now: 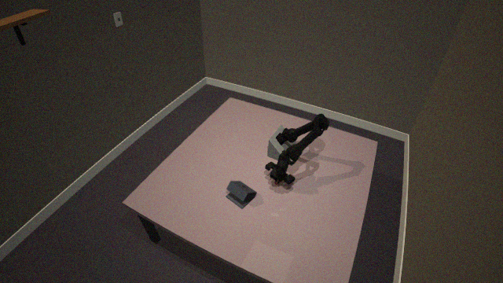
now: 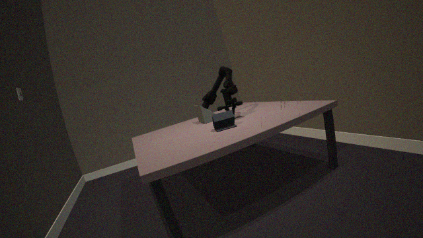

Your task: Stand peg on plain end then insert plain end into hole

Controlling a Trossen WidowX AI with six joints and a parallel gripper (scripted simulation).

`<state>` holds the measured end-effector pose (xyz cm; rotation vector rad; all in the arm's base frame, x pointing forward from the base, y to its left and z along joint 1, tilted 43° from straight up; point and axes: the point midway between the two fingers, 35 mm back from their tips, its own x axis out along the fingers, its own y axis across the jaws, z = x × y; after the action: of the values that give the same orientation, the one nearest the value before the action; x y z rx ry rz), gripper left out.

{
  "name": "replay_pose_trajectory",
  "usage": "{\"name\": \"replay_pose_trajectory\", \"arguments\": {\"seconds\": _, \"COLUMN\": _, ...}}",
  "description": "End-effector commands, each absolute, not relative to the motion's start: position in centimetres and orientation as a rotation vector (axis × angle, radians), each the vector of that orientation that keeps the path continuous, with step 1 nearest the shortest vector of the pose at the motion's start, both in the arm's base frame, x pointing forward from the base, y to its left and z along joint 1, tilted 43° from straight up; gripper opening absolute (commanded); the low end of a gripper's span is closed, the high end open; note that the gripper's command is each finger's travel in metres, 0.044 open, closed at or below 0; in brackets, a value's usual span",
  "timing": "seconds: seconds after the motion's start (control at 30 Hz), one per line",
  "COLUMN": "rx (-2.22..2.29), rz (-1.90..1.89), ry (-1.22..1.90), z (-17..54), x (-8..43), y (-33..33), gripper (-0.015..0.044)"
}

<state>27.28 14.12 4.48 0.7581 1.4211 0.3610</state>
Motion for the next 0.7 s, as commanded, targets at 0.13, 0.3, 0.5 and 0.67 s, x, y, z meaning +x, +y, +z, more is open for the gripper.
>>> {"name": "replay_pose_trajectory", "arguments": {"seconds": 0.13, "rx": 0.766, "rz": 0.324, "ry": 1.355, "z": 4.77, "x": 26.92, "y": 13.82, "gripper": 0.0050}}
{"name": "replay_pose_trajectory", "arguments": {"seconds": 0.3, "rx": 0.769, "rz": 0.305, "ry": 1.314, "z": 4.98, "x": 26.71, "y": 13.69, "gripper": 0.0050}}
{"name": "replay_pose_trajectory", "arguments": {"seconds": 0.5, "rx": 0.773, "rz": 0.283, "ry": 1.265, "z": 5.23, "x": 26.44, "y": 13.55, "gripper": 0.0050}}
{"name": "replay_pose_trajectory", "arguments": {"seconds": 0.67, "rx": 0.775, "rz": 0.265, "ry": 1.225, "z": 5.43, "x": 26.20, "y": 13.43, "gripper": 0.0050}}
